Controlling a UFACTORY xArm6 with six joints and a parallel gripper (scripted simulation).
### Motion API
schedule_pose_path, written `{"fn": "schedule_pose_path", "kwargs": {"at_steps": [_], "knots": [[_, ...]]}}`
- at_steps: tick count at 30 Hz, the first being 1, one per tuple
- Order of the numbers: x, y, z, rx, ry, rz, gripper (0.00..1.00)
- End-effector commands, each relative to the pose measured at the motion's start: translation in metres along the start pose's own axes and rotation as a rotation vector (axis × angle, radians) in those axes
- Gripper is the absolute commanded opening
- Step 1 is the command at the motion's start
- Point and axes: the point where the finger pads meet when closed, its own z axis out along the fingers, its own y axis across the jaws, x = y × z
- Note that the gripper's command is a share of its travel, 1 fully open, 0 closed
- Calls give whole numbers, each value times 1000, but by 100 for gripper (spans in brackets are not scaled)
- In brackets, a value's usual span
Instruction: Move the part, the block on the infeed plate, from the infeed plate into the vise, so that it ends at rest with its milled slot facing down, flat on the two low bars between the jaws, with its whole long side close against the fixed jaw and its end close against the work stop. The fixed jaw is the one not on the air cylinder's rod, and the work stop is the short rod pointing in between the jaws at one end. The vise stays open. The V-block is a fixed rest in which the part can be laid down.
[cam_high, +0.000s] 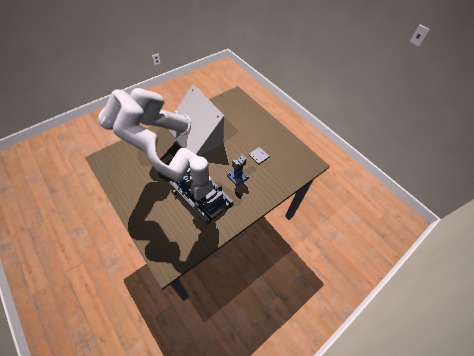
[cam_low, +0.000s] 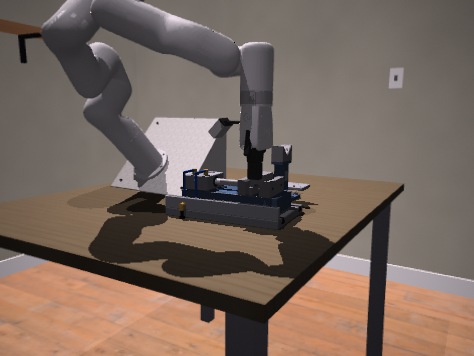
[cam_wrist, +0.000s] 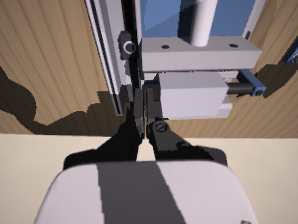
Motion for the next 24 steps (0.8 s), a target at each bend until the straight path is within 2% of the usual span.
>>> {"fn": "schedule_pose_path", "kwargs": {"at_steps": [1,24], "knots": [[-1,0,-2,0,-4,1,0],[-1,6,-2,0,-4,1,0]]}}
